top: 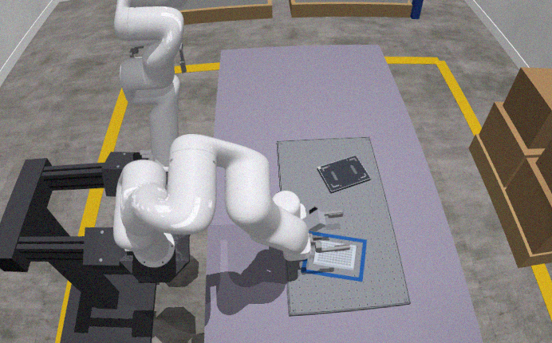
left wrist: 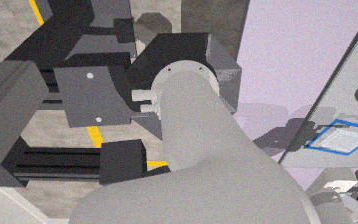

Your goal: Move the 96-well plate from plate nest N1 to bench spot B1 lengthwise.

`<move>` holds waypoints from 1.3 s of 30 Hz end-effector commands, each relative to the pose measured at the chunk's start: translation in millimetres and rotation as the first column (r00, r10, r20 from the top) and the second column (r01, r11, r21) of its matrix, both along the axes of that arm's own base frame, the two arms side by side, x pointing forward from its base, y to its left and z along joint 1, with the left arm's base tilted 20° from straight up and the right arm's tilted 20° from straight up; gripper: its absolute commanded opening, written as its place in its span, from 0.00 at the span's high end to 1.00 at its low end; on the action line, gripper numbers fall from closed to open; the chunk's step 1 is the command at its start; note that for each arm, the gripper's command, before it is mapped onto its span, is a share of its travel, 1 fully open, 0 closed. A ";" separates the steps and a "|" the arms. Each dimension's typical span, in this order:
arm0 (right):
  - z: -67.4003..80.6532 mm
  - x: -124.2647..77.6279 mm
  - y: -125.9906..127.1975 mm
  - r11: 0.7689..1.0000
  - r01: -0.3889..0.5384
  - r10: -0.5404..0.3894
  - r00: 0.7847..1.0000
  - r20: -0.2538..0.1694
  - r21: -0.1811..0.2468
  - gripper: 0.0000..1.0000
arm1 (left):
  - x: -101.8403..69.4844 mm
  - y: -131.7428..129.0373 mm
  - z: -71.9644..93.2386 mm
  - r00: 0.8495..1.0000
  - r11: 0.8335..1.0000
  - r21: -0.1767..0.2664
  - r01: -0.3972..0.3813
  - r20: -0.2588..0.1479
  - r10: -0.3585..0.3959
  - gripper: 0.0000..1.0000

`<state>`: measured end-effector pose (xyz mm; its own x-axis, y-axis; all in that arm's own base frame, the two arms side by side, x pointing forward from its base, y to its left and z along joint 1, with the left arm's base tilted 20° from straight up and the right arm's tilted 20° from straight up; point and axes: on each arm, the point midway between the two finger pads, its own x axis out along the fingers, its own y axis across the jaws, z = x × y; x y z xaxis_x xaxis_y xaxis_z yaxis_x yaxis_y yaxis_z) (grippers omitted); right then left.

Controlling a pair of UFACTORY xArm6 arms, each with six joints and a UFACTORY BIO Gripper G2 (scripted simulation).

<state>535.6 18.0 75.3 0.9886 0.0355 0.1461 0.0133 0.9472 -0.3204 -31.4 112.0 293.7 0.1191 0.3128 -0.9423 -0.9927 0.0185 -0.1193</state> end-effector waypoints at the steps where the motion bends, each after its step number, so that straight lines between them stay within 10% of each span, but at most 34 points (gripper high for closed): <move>1: 25.3 -4.3 9.7 1.000 -0.003 0.003 1.000 -0.031 0.003 0.63 | -0.1 0.3 0.6 1.000 1.000 0.002 0.000 0.000 0.000 0.00; 24: 121.2 -25.3 47.8 1.000 -0.003 0.003 1.000 -0.031 0.004 0.63 | -0.1 0.3 0.6 1.000 1.000 0.002 0.000 0.000 0.000 0.00; 39: 121.8 -25.5 48.0 1.000 -0.003 0.003 1.000 -0.031 0.004 0.63 | -0.1 0.3 0.6 1.000 1.000 0.002 0.000 0.000 0.000 0.00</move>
<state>509.2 65.4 194.9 0.9931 0.0374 0.1115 0.0000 0.9480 -0.3184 -31.4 112.0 293.7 0.1191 0.3128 -0.9423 -0.9927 0.0185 -0.1193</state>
